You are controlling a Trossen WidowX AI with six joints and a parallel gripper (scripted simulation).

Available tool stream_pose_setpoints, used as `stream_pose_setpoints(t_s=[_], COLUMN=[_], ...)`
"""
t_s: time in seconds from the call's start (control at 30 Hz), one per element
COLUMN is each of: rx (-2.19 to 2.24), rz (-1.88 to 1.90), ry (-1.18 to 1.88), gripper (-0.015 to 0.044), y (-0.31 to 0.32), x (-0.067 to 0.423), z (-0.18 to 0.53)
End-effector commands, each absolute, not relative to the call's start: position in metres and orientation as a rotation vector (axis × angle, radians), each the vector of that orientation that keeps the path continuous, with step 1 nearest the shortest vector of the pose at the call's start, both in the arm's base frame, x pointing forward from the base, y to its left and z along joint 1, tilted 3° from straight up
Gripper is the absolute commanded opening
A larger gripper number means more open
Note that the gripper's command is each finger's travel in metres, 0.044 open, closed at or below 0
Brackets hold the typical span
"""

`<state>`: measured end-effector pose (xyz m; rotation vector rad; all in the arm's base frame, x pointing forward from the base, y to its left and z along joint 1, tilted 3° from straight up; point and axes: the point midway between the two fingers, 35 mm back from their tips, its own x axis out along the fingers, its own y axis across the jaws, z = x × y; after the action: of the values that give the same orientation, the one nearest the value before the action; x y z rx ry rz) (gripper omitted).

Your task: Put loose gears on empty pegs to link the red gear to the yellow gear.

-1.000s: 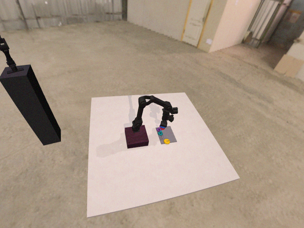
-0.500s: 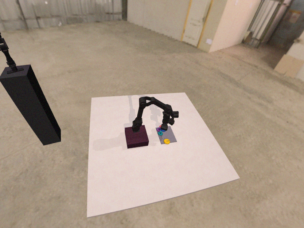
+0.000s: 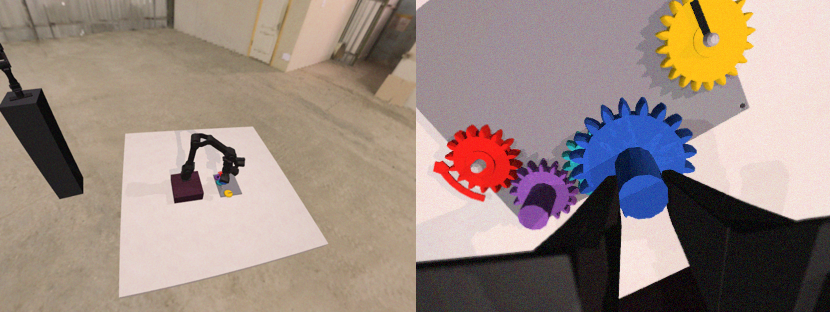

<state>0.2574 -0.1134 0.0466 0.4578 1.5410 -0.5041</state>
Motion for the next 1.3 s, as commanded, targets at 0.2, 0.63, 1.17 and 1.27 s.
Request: stream_pose_setpoints(t_s=[0.2, 0.63, 1.17, 1.27], rx=[0.452, 0.516, 0.868, 0.934], rz=[-0.507, -0.574, -0.936, -1.003], ry=[1.544, 1.527, 1.393, 1.36], gripper=[0.0, 0.0, 0.0, 0.0], y=[-0.132, -0.137, -0.137, -0.137], x=[0.247, 0.244, 0.244, 0.244], z=[0.04, 0.04, 0.04, 0.04])
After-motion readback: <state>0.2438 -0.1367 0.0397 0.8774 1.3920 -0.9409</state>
